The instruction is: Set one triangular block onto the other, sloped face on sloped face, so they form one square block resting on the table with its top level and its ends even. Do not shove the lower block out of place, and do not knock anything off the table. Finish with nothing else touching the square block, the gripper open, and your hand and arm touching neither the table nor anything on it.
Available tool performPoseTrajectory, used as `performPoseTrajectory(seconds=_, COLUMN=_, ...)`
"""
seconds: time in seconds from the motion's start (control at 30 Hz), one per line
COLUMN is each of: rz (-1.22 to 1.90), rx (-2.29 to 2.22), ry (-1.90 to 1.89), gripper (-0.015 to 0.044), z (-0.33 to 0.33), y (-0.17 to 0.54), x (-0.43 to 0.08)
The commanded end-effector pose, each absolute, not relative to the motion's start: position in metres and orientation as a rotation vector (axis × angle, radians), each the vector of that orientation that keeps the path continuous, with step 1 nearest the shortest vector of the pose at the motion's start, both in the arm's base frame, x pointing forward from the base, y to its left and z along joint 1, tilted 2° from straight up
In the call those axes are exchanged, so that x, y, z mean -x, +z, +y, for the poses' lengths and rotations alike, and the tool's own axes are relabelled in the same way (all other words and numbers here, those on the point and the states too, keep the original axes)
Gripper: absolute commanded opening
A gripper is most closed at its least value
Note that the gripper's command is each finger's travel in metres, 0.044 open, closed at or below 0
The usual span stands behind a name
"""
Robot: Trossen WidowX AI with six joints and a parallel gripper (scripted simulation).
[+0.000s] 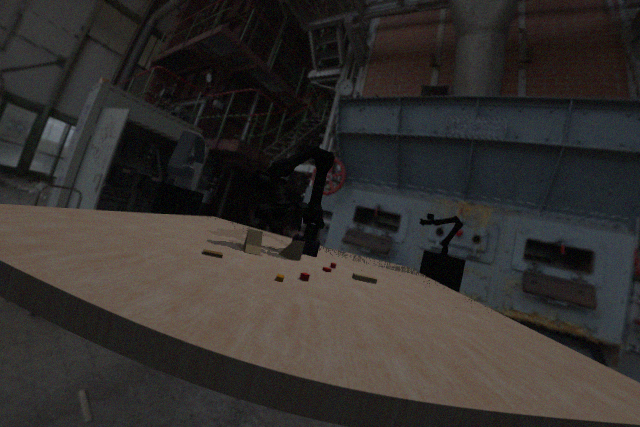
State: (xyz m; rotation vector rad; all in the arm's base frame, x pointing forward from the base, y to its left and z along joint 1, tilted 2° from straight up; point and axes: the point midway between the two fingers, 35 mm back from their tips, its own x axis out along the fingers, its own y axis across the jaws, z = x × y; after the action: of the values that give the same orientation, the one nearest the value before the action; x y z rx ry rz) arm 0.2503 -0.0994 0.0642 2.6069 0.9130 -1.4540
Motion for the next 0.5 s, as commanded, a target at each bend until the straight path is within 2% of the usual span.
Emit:
performPoseTrajectory(seconds=0.0, rz=0.653, rx=-2.671, ry=-1.269, gripper=0.0440, z=-0.168, y=0.063, x=-0.238)
performPoseTrajectory(seconds=0.1, rz=0.507, rx=-2.671, ry=-1.195, gripper=0.0440, z=-0.204, y=0.063, x=-0.224)
performPoseTrajectory(seconds=0.47, rz=0.496, rx=-2.670, ry=-1.191, gripper=0.0440, z=-0.206, y=0.060, x=-0.226)
